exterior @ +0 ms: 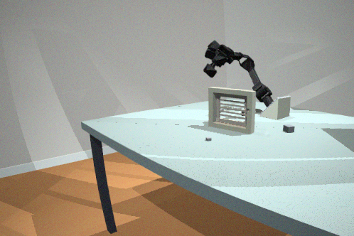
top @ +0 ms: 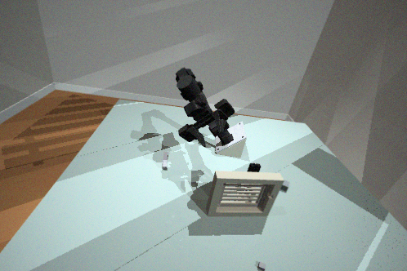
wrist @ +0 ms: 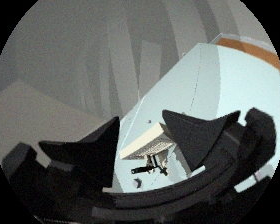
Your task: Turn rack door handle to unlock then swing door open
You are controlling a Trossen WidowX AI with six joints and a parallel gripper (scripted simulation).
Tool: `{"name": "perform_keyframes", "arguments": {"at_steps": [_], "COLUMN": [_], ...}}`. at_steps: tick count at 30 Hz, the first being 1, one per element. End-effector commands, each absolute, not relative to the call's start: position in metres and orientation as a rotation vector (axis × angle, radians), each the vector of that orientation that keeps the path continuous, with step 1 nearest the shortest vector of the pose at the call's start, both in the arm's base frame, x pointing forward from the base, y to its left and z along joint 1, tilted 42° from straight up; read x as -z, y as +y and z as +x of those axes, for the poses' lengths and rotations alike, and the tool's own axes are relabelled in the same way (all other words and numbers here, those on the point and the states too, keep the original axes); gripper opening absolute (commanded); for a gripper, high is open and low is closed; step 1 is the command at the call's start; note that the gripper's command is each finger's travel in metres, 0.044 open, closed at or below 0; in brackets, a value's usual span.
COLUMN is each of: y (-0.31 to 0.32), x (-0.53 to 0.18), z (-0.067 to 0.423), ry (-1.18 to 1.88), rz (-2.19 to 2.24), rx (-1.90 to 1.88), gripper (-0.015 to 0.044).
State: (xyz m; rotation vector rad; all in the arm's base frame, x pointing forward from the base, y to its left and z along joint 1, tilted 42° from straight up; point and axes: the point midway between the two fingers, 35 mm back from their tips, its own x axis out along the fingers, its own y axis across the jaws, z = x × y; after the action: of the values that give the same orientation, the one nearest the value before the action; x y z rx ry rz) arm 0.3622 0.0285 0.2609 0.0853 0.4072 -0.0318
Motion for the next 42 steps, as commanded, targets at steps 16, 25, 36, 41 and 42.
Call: {"name": "perform_keyframes", "arguments": {"at_steps": [16, 25, 36, 41, 42], "y": [0.067, 0.085, 0.101, 0.109, 0.11], "x": [-0.184, -0.153, -0.123, -0.111, -0.109], "z": [0.376, 0.371, 0.358, 0.351, 0.349], "ry": [0.863, 1.047, 1.246, 1.322, 1.336], "rz": [0.039, -0.03, -0.173, -0.25, -0.266], "rx": [0.128, 0.19, 0.29, 0.333, 0.341], "gripper": [0.0293, 0.0293, 0.0293, 0.0293, 0.0293]}}
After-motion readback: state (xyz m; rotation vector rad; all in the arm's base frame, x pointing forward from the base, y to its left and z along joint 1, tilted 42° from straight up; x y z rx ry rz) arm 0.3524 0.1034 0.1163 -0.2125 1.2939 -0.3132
